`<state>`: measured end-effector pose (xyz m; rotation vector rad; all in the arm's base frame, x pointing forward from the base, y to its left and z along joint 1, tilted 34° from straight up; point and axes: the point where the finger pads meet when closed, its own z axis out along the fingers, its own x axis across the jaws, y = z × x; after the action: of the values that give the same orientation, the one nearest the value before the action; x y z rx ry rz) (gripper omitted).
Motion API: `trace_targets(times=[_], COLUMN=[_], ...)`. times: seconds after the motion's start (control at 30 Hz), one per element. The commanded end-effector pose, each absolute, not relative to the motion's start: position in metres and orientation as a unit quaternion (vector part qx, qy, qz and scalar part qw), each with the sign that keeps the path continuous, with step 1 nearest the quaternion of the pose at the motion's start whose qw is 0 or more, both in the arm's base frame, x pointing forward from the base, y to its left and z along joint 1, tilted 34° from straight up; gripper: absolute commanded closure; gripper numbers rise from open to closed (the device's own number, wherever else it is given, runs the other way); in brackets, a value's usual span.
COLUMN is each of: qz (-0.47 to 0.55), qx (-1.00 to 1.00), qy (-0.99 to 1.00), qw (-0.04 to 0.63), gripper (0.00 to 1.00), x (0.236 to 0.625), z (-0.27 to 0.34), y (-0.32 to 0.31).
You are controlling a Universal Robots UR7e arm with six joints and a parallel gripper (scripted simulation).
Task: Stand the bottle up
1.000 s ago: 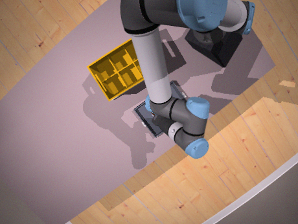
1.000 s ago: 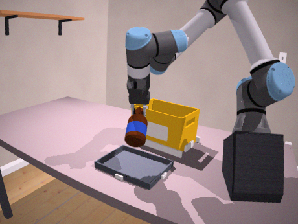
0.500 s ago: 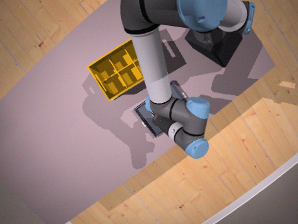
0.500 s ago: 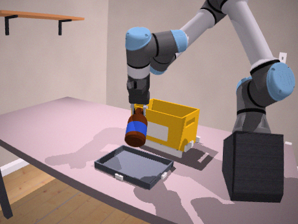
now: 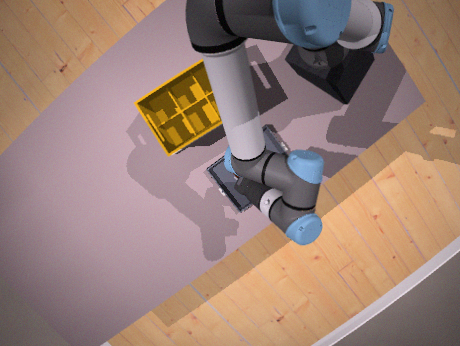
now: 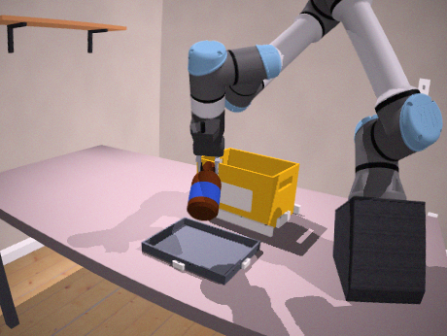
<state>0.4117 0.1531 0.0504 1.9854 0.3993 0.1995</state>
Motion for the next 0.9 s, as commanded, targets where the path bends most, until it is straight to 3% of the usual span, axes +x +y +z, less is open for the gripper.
trace_targets(times=[0.0, 0.87], qz=[0.084, 0.087], qx=[0.83, 0.808], qy=[0.167, 0.16], qw=[0.525, 0.561], gripper=[1.0, 1.0], x=[0.4119, 0.4107], z=[0.0508, 0.0499], y=[0.1535, 0.1524])
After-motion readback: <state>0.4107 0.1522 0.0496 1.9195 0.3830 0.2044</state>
